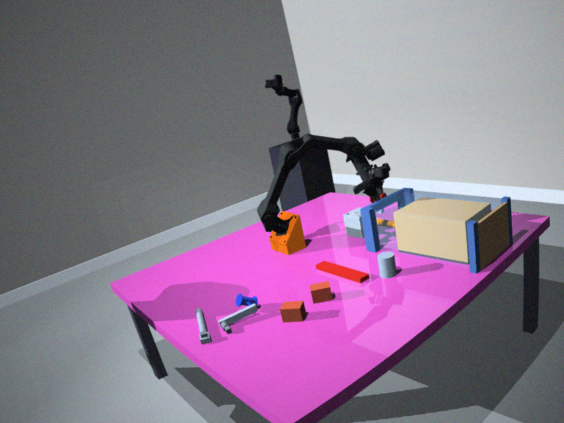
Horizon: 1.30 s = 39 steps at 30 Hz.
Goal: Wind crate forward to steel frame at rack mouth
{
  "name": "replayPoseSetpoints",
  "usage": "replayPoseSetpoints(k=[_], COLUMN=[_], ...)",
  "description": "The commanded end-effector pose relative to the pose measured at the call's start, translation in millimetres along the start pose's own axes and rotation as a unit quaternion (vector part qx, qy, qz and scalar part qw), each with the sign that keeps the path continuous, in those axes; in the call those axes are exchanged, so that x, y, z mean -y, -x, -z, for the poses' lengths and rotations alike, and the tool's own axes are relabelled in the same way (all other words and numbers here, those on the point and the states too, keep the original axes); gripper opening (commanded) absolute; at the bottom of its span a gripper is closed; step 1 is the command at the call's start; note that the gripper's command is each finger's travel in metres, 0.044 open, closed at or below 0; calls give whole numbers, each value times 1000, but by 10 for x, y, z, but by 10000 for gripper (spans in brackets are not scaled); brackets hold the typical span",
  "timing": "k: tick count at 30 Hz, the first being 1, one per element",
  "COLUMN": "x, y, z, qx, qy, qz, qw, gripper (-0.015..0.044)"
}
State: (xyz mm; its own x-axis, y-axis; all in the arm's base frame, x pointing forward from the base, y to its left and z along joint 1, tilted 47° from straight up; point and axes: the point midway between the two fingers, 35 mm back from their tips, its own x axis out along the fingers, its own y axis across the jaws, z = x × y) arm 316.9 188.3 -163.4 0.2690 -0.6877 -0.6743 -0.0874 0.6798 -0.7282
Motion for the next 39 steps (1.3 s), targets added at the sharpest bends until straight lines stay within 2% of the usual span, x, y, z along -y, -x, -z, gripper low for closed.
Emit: replayPoseSetpoints(k=[1,39], x=[-234,-629], y=[30,163], z=[51,268], qx=[-3,-3], qy=[-4,-4], qz=[-25,-27], qw=[1000,1000], gripper=[0,0])
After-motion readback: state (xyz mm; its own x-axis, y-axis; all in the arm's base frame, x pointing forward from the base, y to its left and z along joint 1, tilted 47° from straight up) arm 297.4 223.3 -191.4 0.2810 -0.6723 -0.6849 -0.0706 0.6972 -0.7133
